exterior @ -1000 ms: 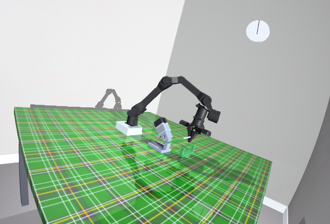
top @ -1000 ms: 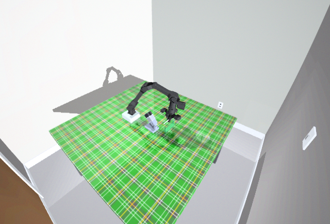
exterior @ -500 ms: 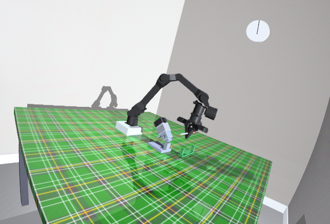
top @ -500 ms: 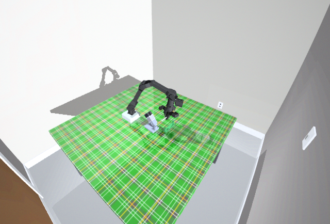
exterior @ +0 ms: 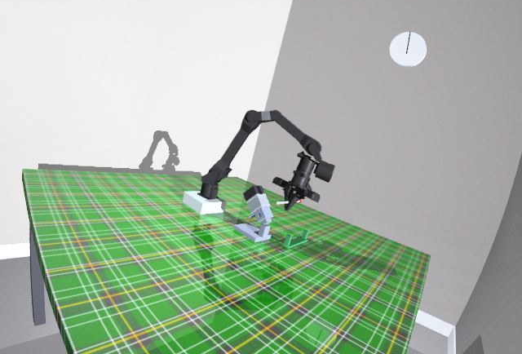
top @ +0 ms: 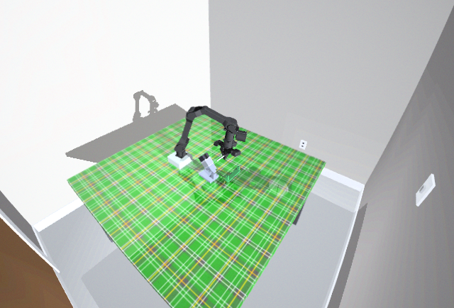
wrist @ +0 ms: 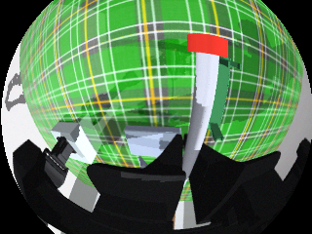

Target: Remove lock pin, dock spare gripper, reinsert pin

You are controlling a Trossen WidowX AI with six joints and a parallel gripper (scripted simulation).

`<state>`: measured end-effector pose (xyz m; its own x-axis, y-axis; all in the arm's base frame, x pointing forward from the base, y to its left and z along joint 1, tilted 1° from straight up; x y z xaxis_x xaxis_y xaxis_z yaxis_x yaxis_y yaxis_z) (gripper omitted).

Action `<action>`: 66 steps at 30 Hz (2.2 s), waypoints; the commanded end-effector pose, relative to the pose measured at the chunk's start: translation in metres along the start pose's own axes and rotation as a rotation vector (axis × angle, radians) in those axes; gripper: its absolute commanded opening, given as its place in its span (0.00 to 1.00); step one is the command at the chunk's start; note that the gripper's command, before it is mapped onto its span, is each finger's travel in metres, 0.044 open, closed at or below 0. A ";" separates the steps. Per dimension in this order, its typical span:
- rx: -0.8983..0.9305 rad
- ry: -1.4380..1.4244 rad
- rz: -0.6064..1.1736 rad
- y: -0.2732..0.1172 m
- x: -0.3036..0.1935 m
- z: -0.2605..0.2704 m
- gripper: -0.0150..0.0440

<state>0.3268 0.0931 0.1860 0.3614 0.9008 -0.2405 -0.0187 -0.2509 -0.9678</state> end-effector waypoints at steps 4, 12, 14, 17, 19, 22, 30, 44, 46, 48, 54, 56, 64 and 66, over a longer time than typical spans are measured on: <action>0.006 0.007 -0.003 -0.002 -0.003 0.012 0.25; 0.006 0.009 -0.004 0.023 0.004 0.013 0.25; 0.006 0.010 -0.005 0.032 0.006 0.013 0.25; 0.006 0.011 -0.005 0.043 0.009 0.014 0.25; 0.006 0.012 -0.006 0.049 0.010 0.015 0.25; 0.007 0.012 -0.007 0.049 0.009 0.016 0.25; 0.010 0.012 -0.006 0.047 0.002 0.013 0.25; 0.009 0.012 -0.006 0.050 -0.007 0.012 0.25; 0.009 0.012 -0.007 0.051 -0.009 0.011 0.25; 0.009 0.012 -0.007 0.051 -0.010 0.011 0.25; 0.009 0.012 -0.007 0.053 -0.014 0.010 0.25; 0.008 0.013 -0.007 0.053 -0.015 0.010 0.25; 0.008 0.012 -0.007 0.054 -0.020 0.009 0.25; 0.008 0.012 -0.007 0.054 -0.021 0.009 0.25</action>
<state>0.3107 0.0661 0.1380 0.3758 0.8978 -0.2296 -0.0241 -0.2382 -0.9709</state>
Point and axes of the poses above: the point midway between the two fingers, 35 mm back from their tips, its own y axis out along the fingers, its own z axis across the jaws, x = y × z, the point moved 9 cm from there along -y, back along the fingers, and after that the axes turned 10 degrees about y, right-handed, at the moved point
